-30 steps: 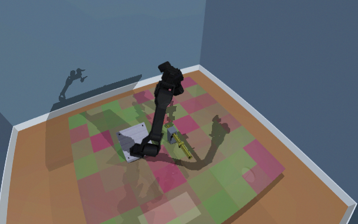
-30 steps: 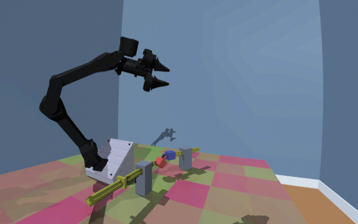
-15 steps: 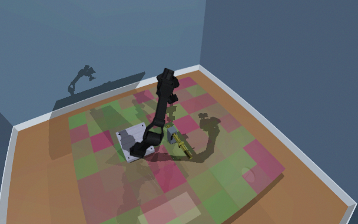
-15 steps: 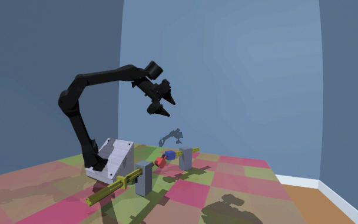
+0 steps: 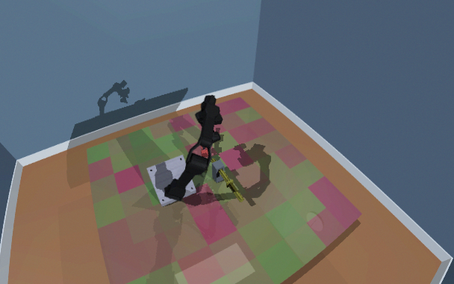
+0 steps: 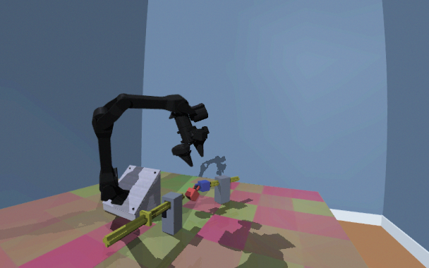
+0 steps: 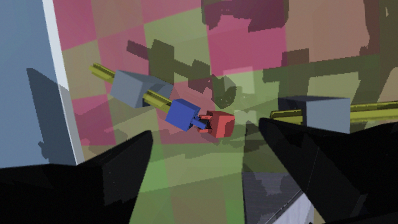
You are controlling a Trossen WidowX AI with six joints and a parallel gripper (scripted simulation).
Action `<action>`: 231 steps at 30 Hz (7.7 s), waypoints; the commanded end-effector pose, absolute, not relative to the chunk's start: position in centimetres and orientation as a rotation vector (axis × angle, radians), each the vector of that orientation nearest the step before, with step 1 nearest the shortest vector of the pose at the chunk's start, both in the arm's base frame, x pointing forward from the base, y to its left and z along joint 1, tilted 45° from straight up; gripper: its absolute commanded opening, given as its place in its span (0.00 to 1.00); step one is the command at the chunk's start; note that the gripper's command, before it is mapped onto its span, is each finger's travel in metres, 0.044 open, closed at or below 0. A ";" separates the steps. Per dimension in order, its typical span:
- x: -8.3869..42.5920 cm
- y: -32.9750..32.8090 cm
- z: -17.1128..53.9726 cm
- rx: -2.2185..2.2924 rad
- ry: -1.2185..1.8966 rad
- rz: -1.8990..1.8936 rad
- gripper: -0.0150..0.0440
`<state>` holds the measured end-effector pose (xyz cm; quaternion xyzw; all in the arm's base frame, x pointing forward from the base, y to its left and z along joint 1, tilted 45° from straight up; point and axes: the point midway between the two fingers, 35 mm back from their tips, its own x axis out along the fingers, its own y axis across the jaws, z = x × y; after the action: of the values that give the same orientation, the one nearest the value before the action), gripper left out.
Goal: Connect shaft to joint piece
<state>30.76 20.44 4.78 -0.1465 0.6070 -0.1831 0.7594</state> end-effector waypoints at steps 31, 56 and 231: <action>27.2 14.3 0.9 -0.797 1.641 -0.278 1.00; 27.0 13.3 0.5 -1.204 1.659 0.356 1.00; 27.6 7.9 -9.9 -1.357 1.605 0.591 0.52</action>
<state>27.61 7.90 -9.89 -0.5515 0.6523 0.2402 0.4611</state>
